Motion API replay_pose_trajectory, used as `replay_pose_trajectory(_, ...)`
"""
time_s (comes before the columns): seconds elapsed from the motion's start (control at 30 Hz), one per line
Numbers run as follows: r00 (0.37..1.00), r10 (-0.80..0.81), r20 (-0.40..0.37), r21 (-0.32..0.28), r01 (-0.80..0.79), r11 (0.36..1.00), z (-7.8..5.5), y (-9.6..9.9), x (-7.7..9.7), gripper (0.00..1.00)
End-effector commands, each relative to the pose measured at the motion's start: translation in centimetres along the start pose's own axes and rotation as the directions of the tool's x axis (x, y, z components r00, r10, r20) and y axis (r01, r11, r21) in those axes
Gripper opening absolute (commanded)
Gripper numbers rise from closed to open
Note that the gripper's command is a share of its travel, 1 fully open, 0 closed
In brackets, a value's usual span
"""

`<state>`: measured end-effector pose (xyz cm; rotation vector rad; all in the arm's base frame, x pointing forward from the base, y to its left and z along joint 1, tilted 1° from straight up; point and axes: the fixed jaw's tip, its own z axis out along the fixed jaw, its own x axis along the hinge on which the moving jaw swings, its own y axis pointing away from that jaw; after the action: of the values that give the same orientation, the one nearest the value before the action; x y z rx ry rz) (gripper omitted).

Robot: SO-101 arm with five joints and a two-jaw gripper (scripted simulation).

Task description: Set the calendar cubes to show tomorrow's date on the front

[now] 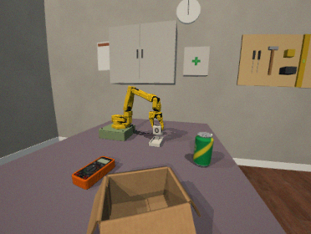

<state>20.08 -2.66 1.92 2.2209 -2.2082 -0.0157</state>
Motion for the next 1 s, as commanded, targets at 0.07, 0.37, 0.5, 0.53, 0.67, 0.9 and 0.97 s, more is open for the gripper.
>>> replay_pose_trajectory(0.07,1.0,0.004,-0.002,0.03,-0.004,1.0,-0.61,-0.59,-0.05,0.0)
replay_pose_trajectory(0.37,1.0,0.005,-0.002,0.03,-0.005,1.0,-0.61,-0.61,-0.04,0.0)
replay_pose_trajectory(0.5,1.0,0.005,-0.002,0.03,-0.005,1.0,-0.61,-0.52,-0.04,0.0)
replay_pose_trajectory(0.53,1.0,0.006,-0.002,0.03,-0.006,1.0,-0.61,-0.49,-0.04,0.0)
replay_pose_trajectory(0.67,1.0,0.006,-0.002,0.03,-0.006,1.0,-0.61,-0.39,-0.03,0.0)
replay_pose_trajectory(0.9,1.0,0.007,-0.002,0.03,-0.007,1.0,-0.61,-0.37,-0.03,0.0)
replay_pose_trajectory(0.97,1.0,0.007,-0.002,0.03,-0.007,1.0,-0.61,-0.35,-0.03,0.0)
